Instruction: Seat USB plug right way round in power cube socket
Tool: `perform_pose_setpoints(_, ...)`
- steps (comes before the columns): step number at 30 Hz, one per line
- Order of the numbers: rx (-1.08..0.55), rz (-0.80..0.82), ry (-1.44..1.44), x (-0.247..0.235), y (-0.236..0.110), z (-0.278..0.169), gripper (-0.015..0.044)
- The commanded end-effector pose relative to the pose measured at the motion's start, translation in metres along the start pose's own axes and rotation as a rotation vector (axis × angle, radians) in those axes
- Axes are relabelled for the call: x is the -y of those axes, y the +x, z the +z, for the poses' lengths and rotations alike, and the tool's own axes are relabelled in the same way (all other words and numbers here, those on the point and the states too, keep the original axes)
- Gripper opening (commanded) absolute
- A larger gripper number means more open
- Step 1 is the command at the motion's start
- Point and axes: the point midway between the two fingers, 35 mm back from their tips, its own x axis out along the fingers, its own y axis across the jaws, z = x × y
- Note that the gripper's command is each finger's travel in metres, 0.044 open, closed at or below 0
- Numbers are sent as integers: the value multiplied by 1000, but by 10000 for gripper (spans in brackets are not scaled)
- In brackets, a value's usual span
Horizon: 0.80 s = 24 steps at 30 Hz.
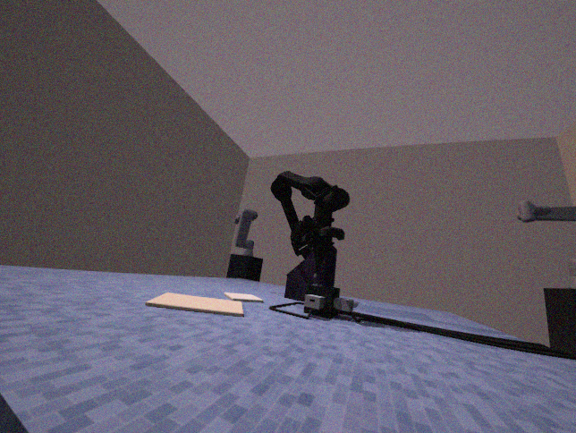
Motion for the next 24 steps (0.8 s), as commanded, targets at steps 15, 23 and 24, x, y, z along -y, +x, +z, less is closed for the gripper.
perform_pose_setpoints(15, 0, -2, 452, 0, 0, 0, 0)
perform_pose_setpoints(23, 0, -2, 661, 0, 0, 0, 0)
perform_pose_setpoints(24, 0, -2, 687, 0, 0, 0, 0)
